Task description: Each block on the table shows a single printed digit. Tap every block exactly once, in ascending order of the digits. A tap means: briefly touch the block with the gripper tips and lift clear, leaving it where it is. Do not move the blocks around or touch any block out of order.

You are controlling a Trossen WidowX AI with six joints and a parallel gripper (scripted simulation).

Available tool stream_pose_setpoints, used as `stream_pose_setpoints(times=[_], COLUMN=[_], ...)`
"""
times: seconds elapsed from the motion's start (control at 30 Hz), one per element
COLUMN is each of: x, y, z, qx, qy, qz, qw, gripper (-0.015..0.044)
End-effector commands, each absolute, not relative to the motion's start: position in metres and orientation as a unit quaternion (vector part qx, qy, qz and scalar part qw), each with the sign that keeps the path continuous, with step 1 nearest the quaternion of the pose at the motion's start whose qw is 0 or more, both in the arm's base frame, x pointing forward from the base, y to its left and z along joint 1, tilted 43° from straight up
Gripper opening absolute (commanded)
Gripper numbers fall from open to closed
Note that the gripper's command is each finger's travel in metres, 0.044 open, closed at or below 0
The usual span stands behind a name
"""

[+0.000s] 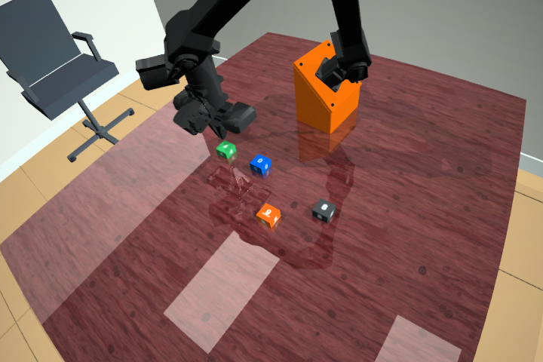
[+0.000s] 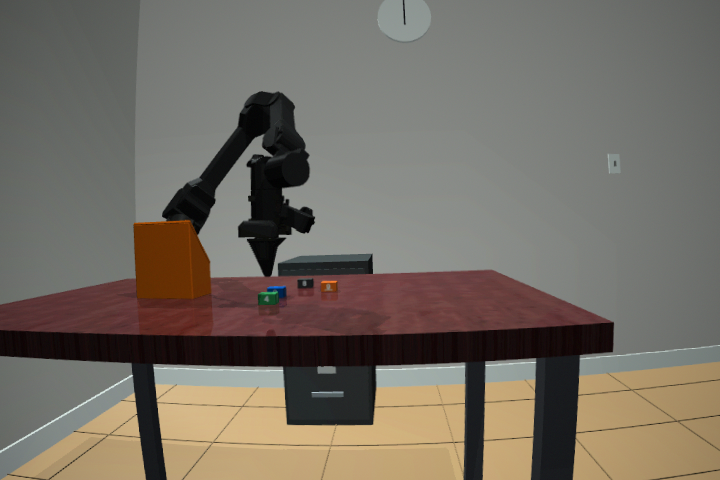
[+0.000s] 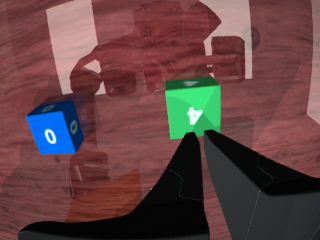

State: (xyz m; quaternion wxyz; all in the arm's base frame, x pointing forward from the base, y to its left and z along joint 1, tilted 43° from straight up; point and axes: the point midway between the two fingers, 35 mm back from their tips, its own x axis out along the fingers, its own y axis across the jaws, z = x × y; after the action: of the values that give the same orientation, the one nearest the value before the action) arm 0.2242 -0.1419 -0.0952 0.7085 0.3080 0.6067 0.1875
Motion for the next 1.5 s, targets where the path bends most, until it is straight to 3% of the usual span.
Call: stream_pose_setpoints(times=[0.0,0.93,1.47], x=[0.224,0.23,0.207], y=[-0.138,-0.119,-0.191], z=[-0.101,-0.123,-0.041], qx=[0.313,0.313,0.312], qy=[0.603,0.602,0.604], qz=[0.181,0.182,0.18], qw=[0.712,0.712,0.711], gripper=[0.002,0.002,0.002])
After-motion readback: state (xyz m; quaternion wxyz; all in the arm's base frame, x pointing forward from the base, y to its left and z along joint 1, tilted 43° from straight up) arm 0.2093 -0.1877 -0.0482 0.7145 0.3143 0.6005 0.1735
